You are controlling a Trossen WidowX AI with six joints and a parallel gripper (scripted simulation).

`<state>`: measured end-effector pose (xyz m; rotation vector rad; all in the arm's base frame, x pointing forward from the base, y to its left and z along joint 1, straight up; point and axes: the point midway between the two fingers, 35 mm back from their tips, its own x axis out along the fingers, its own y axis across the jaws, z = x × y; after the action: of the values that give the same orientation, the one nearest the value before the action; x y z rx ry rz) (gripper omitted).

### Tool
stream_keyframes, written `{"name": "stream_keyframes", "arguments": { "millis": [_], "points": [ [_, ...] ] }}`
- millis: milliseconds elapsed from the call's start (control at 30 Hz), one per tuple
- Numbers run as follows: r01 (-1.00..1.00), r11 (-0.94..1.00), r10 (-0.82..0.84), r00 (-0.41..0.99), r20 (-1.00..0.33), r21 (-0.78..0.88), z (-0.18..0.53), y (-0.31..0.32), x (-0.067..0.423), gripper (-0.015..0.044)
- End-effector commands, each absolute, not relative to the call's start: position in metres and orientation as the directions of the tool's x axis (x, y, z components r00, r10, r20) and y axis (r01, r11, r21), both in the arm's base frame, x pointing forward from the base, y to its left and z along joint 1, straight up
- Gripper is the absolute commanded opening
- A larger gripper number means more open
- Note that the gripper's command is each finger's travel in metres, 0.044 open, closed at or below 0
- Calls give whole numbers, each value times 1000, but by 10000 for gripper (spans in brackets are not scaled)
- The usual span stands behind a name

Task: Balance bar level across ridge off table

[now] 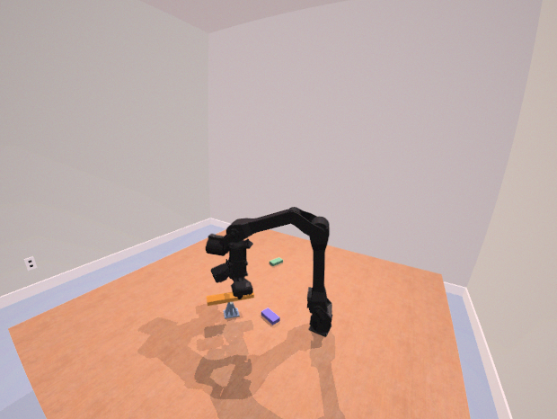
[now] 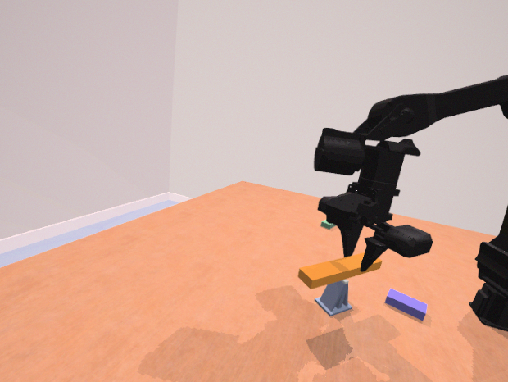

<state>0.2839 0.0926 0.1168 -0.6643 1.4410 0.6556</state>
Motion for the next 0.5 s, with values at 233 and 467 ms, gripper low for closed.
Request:
{"name": "stream_keyframes", "arguments": {
  "millis": [233, 467],
  "points": [
    [-748, 664, 7, 22, -1000, -12, 116, 93, 284, 0],
    [-748, 664, 7, 22, -1000, -12, 116, 93, 284, 0]
  ]
}}
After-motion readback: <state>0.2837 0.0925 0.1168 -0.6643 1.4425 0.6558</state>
